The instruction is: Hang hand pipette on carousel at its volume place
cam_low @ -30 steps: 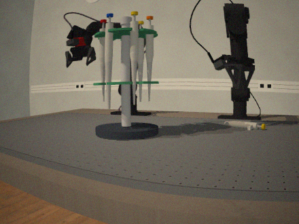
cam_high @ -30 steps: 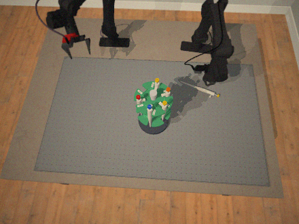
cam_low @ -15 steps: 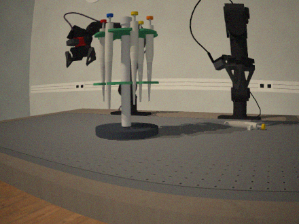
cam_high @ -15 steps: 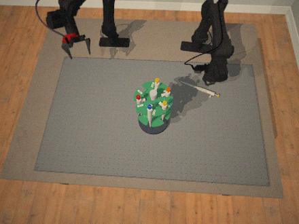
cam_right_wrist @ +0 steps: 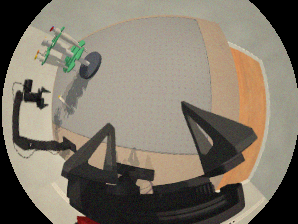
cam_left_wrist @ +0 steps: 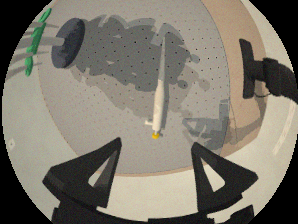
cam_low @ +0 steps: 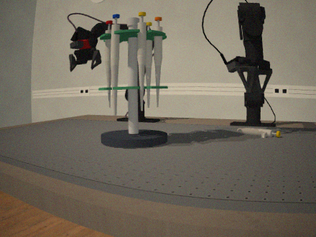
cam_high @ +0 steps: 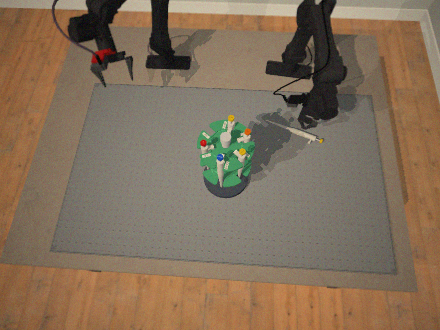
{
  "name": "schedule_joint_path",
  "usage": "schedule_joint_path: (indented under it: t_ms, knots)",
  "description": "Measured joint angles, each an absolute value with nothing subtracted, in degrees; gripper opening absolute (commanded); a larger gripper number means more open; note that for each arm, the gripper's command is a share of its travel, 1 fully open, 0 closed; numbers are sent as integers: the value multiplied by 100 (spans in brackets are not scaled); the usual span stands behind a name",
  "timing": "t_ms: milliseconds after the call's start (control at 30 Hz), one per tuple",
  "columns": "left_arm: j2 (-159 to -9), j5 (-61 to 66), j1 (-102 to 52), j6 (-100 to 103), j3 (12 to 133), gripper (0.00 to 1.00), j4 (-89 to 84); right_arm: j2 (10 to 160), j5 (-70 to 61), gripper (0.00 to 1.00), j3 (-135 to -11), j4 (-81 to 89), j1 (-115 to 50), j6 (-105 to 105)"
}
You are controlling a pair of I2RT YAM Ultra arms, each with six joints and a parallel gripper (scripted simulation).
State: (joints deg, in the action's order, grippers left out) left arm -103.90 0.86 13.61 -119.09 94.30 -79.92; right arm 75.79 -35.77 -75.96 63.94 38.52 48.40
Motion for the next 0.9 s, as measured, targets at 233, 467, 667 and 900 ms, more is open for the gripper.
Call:
schedule_joint_path:
  t_ms: [233, 467, 667, 900]
  knots:
    - [-10108, 458, 2091, -11620, 9896, 100, -8381, 7579, -3577, 100, -7596, 6394, 3852, 4840]
    - [-9898, 1026, 2838, -11233, 10289, 100, -8705, 7579, -3577, 100, -7596, 6394, 3852, 4840]
    - [-9564, 1546, 3468, -10715, 10294, 100, -8823, 7579, -3577, 100, -7596, 6394, 3852, 4840]
    - [-9531, 2095, 3706, -10036, 10302, 100, -8864, 7579, -3577, 100, -7596, 6394, 3852, 4840]
